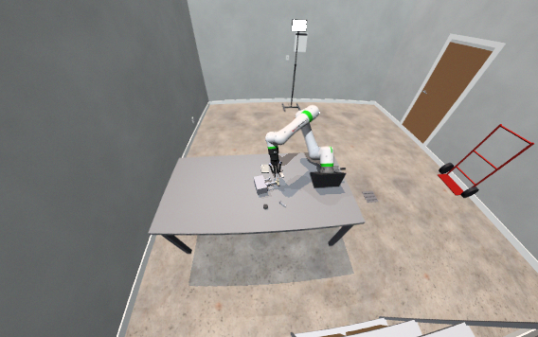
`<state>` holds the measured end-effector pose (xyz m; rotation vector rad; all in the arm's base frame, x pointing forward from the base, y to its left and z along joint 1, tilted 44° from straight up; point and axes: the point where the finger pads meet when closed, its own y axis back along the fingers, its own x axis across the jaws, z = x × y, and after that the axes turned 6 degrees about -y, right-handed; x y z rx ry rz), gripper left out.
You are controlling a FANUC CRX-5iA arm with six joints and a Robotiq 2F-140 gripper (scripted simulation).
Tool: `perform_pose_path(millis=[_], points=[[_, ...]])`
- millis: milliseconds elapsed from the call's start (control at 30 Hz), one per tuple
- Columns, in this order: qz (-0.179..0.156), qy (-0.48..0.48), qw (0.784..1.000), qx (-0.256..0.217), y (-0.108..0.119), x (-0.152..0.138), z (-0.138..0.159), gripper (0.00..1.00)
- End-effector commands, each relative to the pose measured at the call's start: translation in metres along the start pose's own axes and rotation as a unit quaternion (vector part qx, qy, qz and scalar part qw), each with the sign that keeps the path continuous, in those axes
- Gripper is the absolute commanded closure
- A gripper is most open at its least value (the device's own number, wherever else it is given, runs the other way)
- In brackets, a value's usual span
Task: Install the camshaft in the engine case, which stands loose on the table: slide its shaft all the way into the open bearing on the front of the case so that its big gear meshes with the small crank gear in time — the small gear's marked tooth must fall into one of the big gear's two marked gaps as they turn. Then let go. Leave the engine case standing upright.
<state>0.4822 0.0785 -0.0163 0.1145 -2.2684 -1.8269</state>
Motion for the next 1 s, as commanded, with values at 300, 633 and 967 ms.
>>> perform_pose_path(millis=[300, 633, 967], points=[[-0.001, 0.0, 1.0, 0.0, 0.001, -0.004, 0.001, 0.86], [-0.001, 0.0, 1.0, 0.0, 0.001, -0.008, 0.001, 0.86], [-0.001, 0.0, 1.0, 0.0, 0.001, -0.012, 0.002, 0.86]])
